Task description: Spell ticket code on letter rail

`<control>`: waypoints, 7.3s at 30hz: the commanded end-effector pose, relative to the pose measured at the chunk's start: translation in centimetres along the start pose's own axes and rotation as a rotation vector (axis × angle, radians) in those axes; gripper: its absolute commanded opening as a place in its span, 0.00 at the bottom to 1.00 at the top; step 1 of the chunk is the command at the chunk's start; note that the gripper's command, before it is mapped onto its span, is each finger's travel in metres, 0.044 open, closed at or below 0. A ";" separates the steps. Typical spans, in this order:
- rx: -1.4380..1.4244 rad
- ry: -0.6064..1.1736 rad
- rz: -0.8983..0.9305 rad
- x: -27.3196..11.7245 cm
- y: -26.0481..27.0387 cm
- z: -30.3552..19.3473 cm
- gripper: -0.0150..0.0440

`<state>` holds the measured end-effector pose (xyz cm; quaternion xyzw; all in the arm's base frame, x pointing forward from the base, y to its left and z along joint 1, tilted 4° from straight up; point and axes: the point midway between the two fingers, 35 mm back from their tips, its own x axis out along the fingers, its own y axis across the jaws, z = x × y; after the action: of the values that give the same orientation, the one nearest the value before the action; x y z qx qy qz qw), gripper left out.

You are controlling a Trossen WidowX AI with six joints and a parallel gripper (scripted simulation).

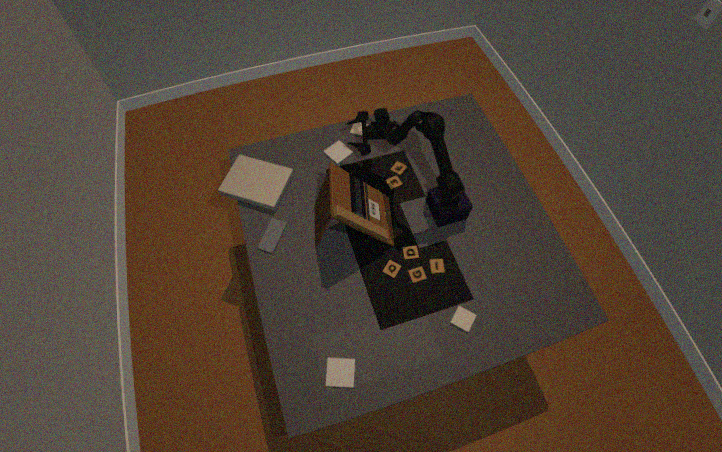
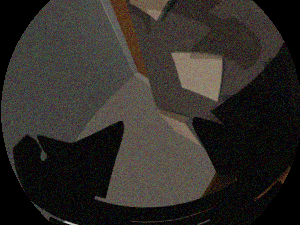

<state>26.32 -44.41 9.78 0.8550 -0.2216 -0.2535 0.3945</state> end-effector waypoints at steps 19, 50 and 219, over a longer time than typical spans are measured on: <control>-1.168 0.188 -0.192 -12.2 -9.1 -19.4 1.00; -2.380 0.576 -0.144 -26.5 -21.3 -19.2 1.00; -0.322 -0.539 -1.124 -27.8 -44.5 -31.4 0.83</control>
<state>33.01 13.60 2.37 0.6397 0.3346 -0.5981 0.3479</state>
